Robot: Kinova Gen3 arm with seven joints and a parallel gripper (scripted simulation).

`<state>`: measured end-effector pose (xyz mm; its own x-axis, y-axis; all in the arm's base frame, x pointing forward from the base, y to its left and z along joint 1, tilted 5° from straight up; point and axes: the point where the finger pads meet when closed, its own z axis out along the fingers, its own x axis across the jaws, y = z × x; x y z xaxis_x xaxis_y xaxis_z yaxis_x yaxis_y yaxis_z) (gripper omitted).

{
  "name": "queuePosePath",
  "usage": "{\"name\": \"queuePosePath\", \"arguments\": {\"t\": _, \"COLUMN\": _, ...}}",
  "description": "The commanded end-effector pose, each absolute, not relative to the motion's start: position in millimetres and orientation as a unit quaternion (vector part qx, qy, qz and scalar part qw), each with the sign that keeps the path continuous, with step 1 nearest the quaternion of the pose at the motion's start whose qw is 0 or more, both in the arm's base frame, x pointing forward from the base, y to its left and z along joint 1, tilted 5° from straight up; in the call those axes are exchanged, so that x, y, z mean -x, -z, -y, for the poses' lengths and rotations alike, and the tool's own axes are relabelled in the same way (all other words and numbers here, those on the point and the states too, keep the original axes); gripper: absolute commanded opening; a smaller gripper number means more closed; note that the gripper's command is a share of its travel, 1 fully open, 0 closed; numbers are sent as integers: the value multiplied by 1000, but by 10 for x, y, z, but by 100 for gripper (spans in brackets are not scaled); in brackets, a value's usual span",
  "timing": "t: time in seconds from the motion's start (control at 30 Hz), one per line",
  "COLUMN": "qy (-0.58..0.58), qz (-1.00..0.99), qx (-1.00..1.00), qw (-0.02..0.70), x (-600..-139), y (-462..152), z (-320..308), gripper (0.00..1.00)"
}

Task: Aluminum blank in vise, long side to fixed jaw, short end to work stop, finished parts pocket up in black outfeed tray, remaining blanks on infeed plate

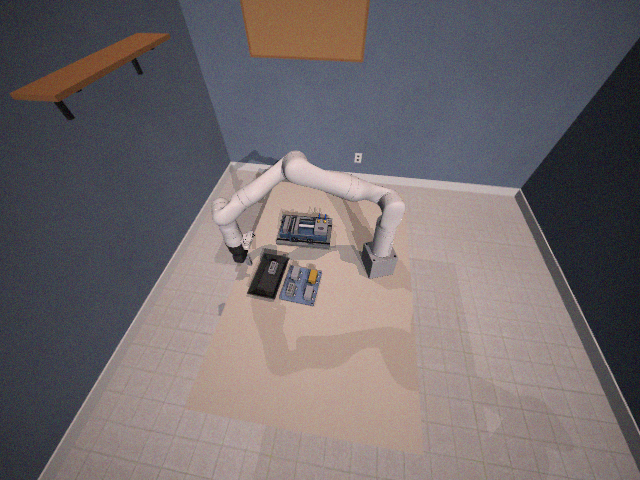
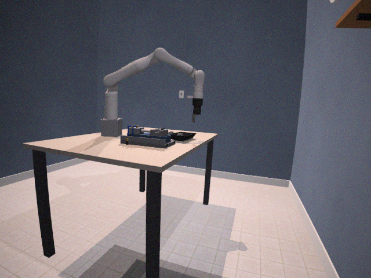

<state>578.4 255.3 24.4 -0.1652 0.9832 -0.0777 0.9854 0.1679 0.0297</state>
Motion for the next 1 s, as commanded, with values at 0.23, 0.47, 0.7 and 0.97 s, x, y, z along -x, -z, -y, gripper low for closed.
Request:
{"name": "queuePosePath", "arguments": {"t": 0.23, "qy": 15, "qz": -763, "qx": -645, "qw": 39, "x": -5784, "y": -134, "z": -2544, "gripper": 0}}
{"name": "queuePosePath", "arguments": {"t": 0.47, "qy": 15, "qz": -763, "qx": -645, "qw": 39, "x": -5786, "y": -98, "z": -2542, "gripper": 0}}
{"name": "queuePosePath", "arguments": {"t": 0.7, "qy": 15, "qz": -763, "qx": -645, "qw": 39, "x": -5787, "y": -94, "z": -2542, "gripper": 0}}
{"name": "queuePosePath", "arguments": {"t": 0.97, "qy": 15, "qz": -763, "qx": -645, "qw": 39, "x": -5787, "y": -94, "z": -2542, "gripper": 0}}
